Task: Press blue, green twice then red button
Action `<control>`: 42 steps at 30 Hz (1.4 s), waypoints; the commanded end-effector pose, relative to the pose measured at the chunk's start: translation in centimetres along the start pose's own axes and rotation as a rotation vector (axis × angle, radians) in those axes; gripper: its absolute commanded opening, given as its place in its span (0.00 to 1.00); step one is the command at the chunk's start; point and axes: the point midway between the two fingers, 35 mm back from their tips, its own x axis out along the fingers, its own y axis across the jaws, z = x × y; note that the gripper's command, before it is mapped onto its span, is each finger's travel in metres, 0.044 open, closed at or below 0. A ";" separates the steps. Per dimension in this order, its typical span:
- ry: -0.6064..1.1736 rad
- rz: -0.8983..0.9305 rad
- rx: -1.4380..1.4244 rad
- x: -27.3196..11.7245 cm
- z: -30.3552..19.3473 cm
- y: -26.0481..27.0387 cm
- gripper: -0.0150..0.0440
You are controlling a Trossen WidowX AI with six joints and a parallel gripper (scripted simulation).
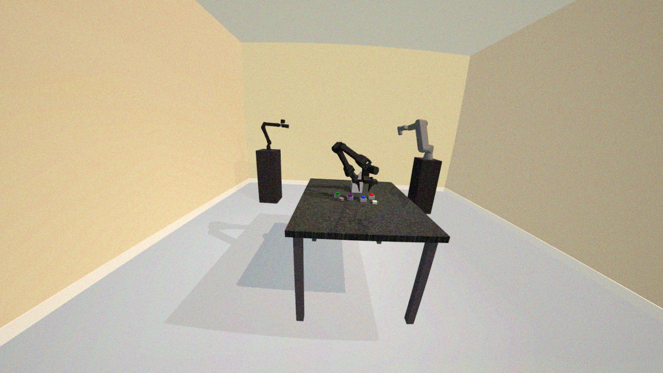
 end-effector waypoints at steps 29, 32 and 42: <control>0.000 -0.009 -0.015 3.4 -0.3 0.1 0.29; 0.000 -0.009 -0.015 3.9 -0.3 0.0 0.29; 0.000 -0.010 -0.015 4.8 -0.3 0.0 0.29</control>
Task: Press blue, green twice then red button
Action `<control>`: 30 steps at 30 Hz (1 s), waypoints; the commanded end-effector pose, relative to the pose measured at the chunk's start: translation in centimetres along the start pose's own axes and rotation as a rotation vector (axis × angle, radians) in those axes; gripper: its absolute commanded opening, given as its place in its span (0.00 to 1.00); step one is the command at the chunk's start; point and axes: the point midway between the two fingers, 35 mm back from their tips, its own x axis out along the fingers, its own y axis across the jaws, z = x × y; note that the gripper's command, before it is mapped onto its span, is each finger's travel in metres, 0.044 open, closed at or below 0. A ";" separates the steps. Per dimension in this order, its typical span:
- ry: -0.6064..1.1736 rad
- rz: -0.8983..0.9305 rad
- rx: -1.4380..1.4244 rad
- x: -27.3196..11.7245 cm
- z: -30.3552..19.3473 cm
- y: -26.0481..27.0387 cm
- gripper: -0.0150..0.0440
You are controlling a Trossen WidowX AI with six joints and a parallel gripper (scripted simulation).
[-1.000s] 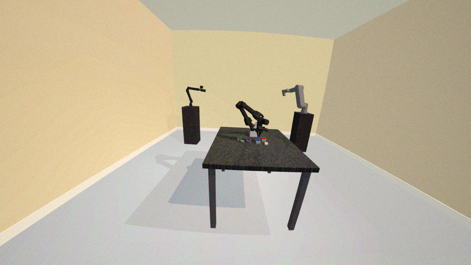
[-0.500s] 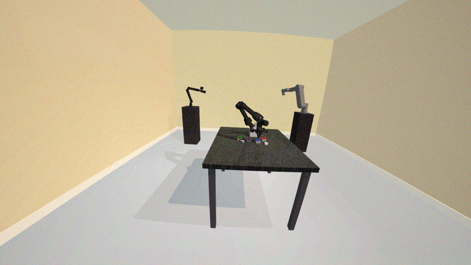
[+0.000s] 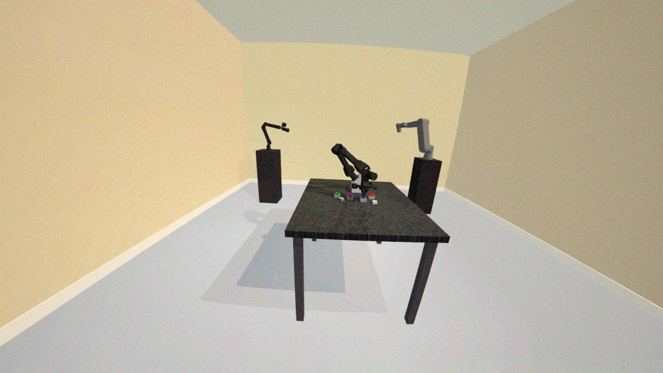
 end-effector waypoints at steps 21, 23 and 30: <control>0.008 -0.005 -0.012 -2.8 -0.3 0.1 0.29; 0.009 -0.005 -0.013 -3.0 -0.3 0.1 0.29; 0.009 -0.002 -0.014 -6.9 -0.1 0.2 0.29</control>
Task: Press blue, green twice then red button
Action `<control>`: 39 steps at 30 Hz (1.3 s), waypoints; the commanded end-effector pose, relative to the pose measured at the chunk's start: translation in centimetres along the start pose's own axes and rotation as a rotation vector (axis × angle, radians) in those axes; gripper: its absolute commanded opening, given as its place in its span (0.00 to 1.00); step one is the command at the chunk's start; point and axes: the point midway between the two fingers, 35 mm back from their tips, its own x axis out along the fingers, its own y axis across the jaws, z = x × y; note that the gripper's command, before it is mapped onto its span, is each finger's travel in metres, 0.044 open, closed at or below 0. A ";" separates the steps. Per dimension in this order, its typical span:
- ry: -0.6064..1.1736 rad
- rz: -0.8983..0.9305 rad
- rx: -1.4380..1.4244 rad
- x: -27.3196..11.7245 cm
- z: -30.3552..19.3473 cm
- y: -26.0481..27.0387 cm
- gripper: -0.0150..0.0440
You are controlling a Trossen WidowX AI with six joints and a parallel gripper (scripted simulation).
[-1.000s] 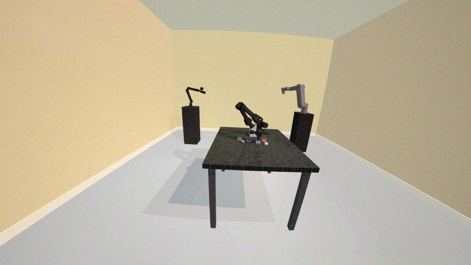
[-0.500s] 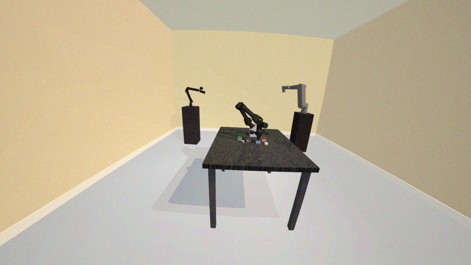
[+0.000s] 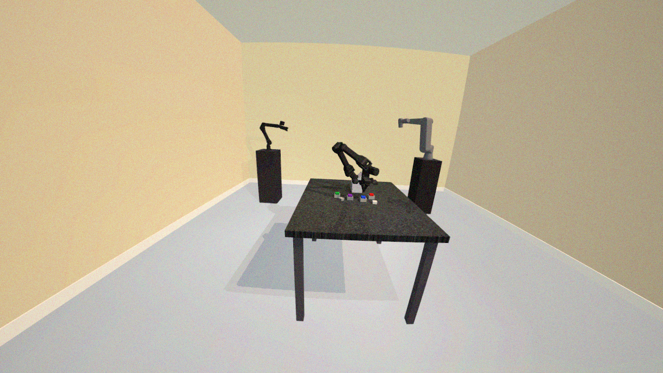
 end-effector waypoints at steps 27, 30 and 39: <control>-0.016 0.003 0.009 -5.3 -6.4 -20.1 0.29; -0.016 0.003 0.009 -5.3 -6.4 -20.1 0.29; -0.017 0.000 0.010 0.9 -6.3 -20.1 0.29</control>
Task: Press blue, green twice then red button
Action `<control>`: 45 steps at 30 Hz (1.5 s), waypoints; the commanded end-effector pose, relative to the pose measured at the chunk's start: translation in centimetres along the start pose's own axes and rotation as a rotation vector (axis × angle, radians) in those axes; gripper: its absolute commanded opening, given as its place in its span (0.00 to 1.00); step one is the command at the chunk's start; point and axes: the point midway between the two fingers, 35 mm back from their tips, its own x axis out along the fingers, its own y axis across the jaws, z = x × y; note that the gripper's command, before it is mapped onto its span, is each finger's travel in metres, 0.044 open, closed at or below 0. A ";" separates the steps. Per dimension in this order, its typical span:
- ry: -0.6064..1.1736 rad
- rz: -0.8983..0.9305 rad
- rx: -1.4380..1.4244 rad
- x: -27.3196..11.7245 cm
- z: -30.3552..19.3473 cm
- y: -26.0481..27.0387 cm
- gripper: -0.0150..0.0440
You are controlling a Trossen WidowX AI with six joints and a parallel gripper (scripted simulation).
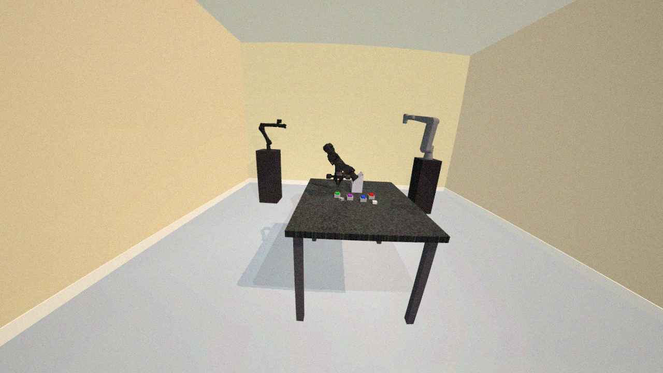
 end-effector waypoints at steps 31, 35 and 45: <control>0.002 -0.011 -0.006 5.5 -0.5 -0.2 0.29; 0.002 -0.011 -0.006 5.5 -0.5 -0.2 0.29; 0.002 -0.011 -0.006 5.5 -0.5 -0.2 0.29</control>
